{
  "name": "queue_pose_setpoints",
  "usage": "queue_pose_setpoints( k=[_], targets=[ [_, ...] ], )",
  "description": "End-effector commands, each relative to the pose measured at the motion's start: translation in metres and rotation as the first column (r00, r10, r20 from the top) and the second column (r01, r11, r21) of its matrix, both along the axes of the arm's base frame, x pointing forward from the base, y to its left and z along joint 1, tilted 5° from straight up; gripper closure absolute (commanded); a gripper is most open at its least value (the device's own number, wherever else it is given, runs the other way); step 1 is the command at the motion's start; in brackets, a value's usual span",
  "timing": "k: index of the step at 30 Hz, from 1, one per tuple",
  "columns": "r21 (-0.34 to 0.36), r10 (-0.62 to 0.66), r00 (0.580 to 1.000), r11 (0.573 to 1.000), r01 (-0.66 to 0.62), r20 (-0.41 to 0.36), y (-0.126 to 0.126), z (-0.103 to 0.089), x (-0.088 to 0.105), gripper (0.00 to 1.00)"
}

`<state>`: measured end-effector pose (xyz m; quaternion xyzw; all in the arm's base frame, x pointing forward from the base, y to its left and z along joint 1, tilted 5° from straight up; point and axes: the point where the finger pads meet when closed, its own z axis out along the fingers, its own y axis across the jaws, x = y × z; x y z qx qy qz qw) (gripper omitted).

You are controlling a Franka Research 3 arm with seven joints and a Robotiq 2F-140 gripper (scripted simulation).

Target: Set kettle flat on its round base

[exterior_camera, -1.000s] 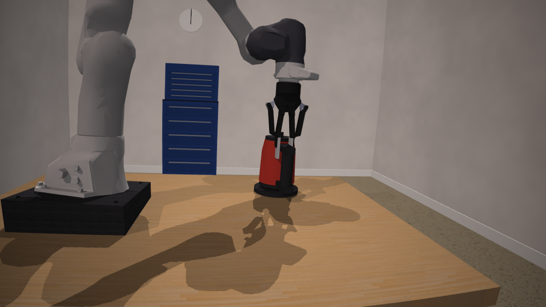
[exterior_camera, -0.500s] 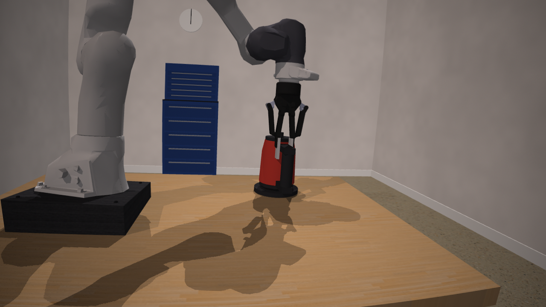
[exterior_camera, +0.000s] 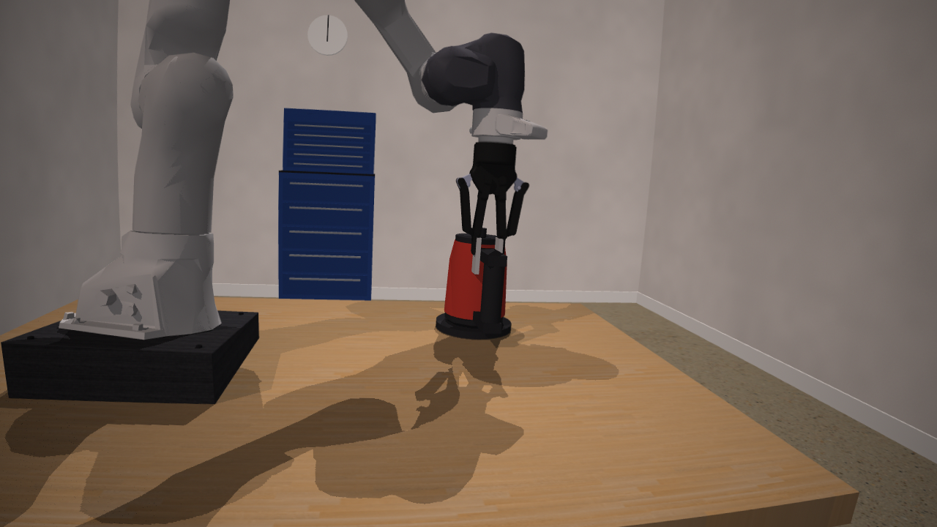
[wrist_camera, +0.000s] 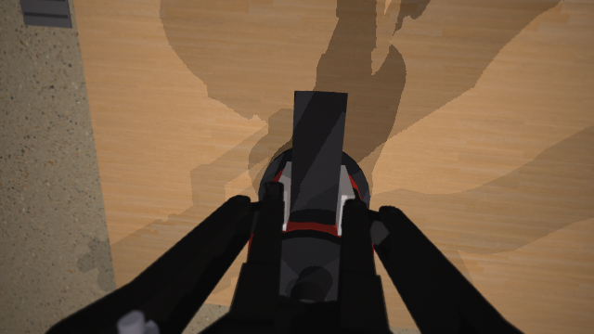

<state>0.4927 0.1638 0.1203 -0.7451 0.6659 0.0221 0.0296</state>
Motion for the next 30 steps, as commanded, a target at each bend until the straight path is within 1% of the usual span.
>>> queue_pose_setpoints(
  k=[1,30],
  targets=[
    [0.008,0.005,1.0,1.0,-0.005,0.011,0.0038,0.0036,0.0029,1.0],
    [0.008,0.005,1.0,1.0,-0.005,0.011,0.0041,-0.0003,0.0029,1.0]
  ],
)
